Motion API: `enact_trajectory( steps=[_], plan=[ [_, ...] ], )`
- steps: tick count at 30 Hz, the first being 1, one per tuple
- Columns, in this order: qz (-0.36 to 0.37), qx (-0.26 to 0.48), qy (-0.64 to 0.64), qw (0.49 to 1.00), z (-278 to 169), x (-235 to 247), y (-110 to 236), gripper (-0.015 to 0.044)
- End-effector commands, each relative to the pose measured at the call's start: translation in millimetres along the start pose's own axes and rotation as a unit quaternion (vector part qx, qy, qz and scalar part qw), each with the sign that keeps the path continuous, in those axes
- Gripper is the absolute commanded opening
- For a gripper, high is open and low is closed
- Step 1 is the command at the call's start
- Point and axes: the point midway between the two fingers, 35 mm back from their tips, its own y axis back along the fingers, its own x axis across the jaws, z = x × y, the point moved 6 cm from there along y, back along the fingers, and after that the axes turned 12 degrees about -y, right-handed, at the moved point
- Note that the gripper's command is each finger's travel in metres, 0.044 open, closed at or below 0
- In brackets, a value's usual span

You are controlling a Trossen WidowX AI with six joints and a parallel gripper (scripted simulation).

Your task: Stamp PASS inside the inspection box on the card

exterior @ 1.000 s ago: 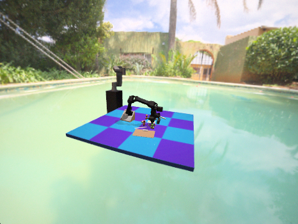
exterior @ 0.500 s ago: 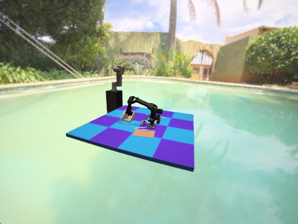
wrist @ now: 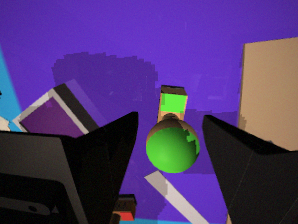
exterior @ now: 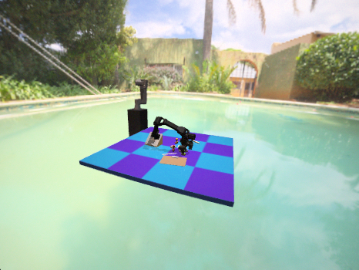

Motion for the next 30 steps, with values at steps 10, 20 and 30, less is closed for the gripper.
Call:
enact_trajectory(
  steps=[10, 20, 30],
  plan=[
    [0.0, 0.0, 0.0, 1.0, -0.3, -0.1, -1.2, 0.0094],
    [0.0, 0.0, 0.0, 1.0, -0.1, -0.1, 0.5, 0.0],
    [0.0, 0.0, 0.0, 1.0, 0.4, 0.1, 5.3, 0.0]
  ],
)
